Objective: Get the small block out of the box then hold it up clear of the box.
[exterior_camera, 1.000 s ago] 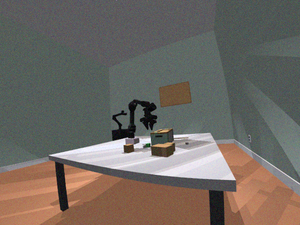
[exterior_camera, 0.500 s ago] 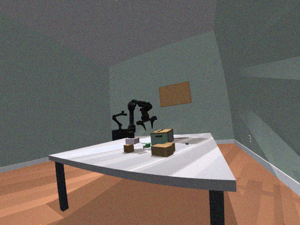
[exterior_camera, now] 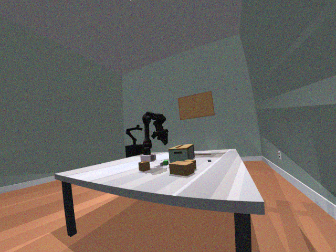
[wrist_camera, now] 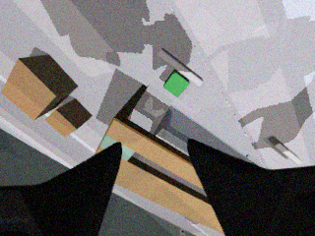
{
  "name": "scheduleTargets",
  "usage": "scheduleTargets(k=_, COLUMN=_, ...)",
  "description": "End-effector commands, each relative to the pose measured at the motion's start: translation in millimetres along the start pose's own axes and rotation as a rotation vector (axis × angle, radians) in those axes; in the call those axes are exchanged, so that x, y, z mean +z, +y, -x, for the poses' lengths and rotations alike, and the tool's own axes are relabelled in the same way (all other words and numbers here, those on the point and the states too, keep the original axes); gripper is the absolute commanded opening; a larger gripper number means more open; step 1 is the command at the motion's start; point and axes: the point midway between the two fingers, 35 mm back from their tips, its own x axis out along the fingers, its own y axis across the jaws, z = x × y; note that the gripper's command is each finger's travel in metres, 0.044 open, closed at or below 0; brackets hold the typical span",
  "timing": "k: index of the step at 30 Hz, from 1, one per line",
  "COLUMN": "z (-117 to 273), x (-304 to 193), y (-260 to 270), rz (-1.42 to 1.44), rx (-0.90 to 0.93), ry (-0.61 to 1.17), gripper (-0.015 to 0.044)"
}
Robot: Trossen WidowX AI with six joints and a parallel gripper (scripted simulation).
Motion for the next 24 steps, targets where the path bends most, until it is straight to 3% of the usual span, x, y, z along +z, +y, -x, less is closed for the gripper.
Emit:
scheduleTargets(k=1, z=1, x=4, y=-5, rz=-0.614, rx=-0.026, ry=0.078, gripper=0.0285)
scheduleTargets(k=13, z=-1, x=4, y=-5, rz=-0.614, rx=-0.026, ry=0.078, gripper=0.0285)
scheduleTargets(k=19, z=-79, x=26, y=-20, rz=-0.614, rx=-0.026, ry=0.079, gripper=0.0285)
scheduleTargets(k=24, z=-88, x=29, y=-23, rz=-0.614, rx=-0.026, ry=0.078, gripper=0.0285)
